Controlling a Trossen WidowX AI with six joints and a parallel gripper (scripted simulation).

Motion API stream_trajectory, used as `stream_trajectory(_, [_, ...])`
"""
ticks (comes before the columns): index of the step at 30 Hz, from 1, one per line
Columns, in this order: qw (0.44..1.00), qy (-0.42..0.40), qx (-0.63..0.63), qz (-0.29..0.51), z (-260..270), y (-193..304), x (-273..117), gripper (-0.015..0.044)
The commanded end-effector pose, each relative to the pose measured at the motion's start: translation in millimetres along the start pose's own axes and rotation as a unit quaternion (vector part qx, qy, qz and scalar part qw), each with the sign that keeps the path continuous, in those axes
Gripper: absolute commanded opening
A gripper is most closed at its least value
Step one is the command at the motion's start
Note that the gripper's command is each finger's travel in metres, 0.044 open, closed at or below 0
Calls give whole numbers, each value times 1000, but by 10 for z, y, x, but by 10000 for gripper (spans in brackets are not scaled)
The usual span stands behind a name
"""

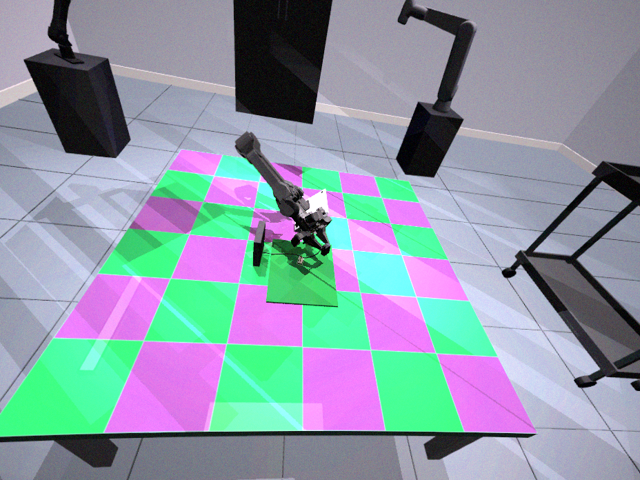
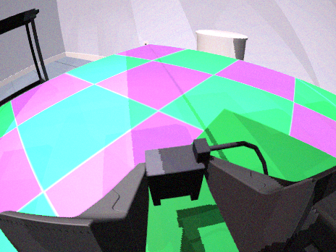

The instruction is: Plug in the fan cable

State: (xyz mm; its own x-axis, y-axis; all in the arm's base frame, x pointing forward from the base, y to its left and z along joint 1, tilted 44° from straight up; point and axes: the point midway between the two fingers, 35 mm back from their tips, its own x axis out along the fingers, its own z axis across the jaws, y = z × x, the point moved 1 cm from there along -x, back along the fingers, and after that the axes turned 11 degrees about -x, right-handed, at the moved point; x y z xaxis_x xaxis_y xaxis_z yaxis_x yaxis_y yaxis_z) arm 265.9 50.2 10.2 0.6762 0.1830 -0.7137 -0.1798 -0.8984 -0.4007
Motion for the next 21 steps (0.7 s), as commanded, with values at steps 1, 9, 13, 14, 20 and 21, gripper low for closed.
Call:
stream_trajectory(1, [1000, 3, 3, 0, -36, -37, -4, 0])
stream_trajectory(9, [1000, 1, 1, 1, -18, -57, -17, 0])
stream_trajectory(13, [1000, 0, 1, 1, -13, -63, -21, 0])
stream_trajectory(14, [1000, 0, 1, 1, -13, -63, -21, 0])
stream_trajectory(20, [1000, -1, 0, 1, -11, -52, -18, 0])
stream_trajectory(21, [1000, -1, 0, 1, -10, -43, -16, 0])
